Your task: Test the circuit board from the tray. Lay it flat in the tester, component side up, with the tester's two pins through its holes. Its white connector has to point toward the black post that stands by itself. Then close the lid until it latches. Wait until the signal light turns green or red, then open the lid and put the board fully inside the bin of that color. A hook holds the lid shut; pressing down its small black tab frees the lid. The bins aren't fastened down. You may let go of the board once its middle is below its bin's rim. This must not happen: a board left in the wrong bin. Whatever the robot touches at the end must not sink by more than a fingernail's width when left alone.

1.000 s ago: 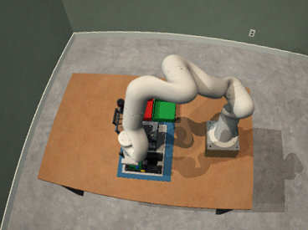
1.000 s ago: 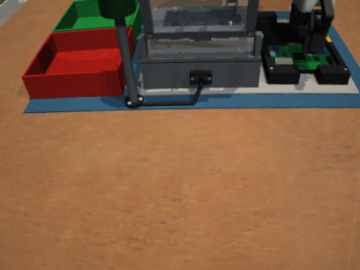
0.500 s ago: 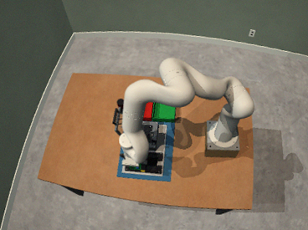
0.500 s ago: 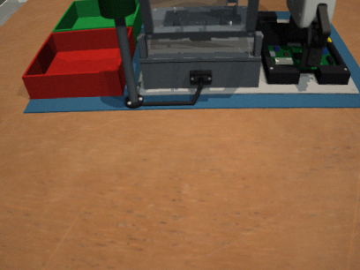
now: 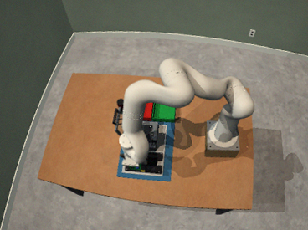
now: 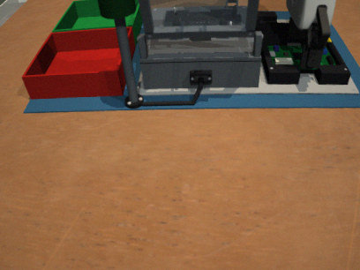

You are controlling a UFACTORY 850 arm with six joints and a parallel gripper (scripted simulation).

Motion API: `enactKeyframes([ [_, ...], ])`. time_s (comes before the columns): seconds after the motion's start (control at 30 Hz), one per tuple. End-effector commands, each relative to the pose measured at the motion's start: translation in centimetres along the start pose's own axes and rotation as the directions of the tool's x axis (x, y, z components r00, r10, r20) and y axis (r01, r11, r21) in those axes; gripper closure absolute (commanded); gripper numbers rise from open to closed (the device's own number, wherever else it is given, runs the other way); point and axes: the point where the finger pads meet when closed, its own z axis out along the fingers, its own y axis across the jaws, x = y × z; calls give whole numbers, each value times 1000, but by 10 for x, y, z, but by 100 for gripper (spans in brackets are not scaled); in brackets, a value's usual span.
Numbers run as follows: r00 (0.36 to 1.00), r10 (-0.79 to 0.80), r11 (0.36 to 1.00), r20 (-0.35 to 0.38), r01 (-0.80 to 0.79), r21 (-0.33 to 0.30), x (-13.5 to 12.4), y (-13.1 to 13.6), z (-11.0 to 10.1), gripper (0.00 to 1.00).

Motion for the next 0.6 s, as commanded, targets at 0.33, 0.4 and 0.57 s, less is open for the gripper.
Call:
enactKeyframes([
  [0.33, 1000, 0, 1000, -1, 0, -2, 0, 1, 11, 0],
  [0.4, 1000, 0, 1000, -1, 0, -2, 0, 1, 12, 0],
  [0.57, 1000, 0, 1000, -1, 0, -2, 0, 1, 13, 0],
])
